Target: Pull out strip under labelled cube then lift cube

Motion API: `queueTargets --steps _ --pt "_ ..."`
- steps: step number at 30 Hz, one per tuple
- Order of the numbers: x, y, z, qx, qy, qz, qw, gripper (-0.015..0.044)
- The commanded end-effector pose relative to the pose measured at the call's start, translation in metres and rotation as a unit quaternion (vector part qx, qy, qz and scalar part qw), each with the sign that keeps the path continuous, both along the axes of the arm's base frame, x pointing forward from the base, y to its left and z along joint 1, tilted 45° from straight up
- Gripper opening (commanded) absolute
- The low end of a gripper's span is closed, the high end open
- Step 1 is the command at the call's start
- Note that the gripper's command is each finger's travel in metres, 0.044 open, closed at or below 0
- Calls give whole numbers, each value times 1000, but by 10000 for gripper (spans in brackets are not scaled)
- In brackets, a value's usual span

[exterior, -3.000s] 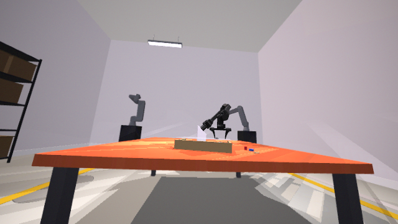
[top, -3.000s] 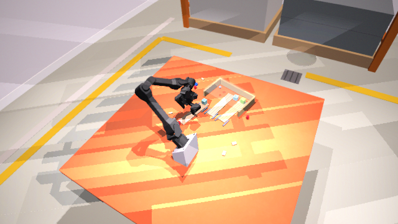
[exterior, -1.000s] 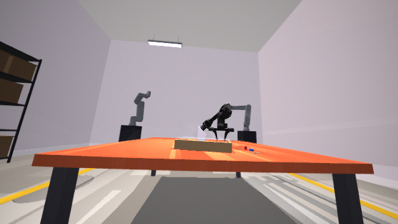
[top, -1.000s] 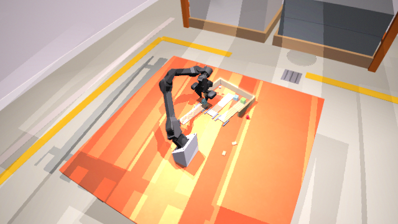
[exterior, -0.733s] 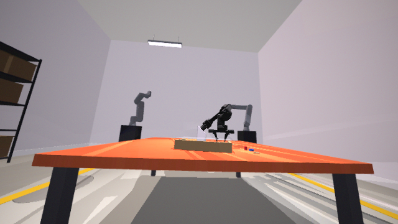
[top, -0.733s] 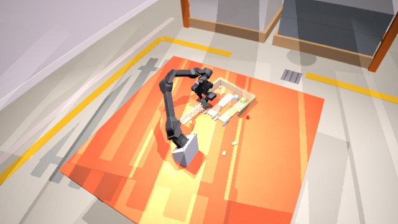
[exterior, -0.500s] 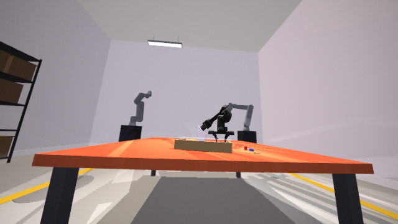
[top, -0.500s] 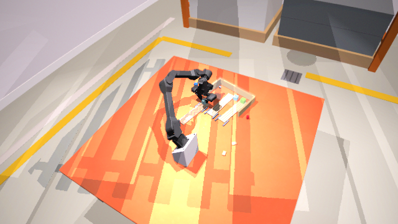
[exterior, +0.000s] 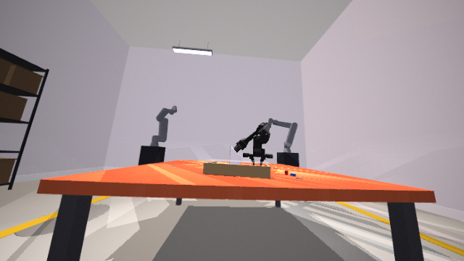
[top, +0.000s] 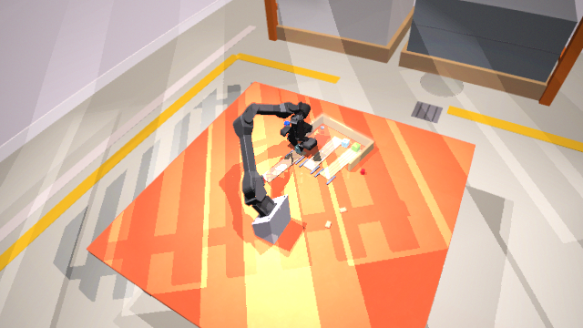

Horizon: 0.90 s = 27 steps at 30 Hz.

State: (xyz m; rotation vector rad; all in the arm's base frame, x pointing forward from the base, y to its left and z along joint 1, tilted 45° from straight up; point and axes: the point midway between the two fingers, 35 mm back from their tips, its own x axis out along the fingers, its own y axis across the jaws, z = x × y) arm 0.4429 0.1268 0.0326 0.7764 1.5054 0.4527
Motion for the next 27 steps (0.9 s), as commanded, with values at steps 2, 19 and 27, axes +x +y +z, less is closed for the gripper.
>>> queueTargets --steps 2,19,27 --pt "0 0 0 0 -1 0 1000 111" --pt "-47 -33 15 -2 3 -3 1000 0" --pt "-62 -40 17 -2 4 -3 1000 0"
